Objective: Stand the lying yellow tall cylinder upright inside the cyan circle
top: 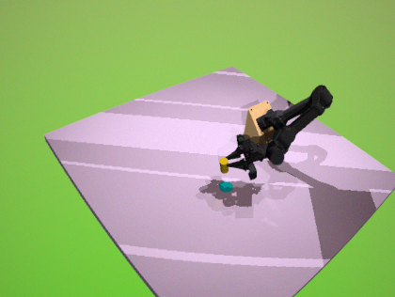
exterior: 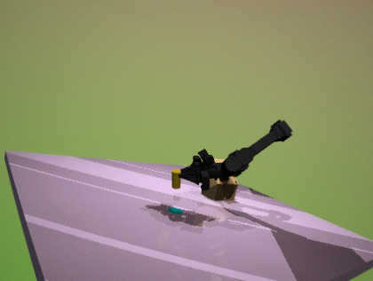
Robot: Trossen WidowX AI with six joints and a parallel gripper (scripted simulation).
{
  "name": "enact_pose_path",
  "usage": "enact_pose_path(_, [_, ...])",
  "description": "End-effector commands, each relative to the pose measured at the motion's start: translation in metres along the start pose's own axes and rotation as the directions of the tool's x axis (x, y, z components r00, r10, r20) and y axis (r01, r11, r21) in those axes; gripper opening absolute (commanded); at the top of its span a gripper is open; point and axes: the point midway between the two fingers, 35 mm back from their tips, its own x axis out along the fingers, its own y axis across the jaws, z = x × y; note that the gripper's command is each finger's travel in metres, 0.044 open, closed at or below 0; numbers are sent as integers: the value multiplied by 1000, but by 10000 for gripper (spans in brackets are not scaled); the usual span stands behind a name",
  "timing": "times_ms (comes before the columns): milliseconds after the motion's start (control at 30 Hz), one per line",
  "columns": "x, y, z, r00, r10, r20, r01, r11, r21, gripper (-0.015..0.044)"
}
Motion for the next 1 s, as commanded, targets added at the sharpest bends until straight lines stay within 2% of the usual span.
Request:
enact_pose_path(0, [-4,0,3,1000,12,28,-12,1000,23,105])
enact_pose_path(967, [-25,-3,10,979,65,195,-98,981,168,105])
